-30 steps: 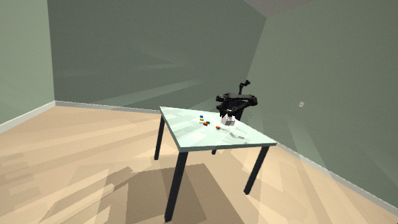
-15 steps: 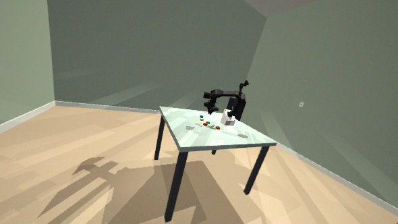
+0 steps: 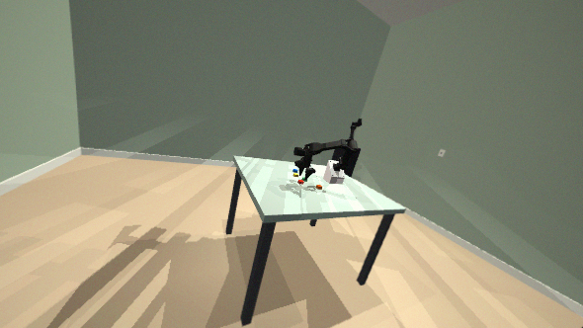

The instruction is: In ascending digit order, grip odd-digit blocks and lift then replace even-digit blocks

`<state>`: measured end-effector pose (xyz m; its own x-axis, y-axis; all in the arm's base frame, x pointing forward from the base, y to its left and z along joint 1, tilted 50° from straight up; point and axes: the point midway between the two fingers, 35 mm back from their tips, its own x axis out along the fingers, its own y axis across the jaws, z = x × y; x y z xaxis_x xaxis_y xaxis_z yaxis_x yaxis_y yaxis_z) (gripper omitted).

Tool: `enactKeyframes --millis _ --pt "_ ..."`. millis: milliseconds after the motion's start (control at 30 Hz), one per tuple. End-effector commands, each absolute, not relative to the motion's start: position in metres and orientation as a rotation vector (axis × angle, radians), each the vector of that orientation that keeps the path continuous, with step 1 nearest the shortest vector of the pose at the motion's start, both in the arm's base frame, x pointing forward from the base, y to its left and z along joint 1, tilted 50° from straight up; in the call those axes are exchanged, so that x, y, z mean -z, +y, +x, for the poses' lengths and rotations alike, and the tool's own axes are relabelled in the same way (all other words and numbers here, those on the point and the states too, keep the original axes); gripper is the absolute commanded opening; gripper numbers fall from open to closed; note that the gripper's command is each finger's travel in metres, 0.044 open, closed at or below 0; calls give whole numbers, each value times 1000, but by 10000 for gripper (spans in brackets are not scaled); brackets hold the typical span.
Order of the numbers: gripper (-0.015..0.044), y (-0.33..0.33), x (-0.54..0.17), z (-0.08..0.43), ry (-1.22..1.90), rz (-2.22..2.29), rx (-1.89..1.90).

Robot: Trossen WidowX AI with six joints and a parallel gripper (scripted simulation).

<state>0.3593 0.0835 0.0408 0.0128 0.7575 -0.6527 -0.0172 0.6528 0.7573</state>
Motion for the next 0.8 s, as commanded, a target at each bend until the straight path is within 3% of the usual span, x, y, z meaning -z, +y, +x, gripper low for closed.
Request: enactKeyframes --millis 0,767 --pt "400 85 -39 362 1429 671 -670" --pt "400 111 -17 363 1429 673 -671"
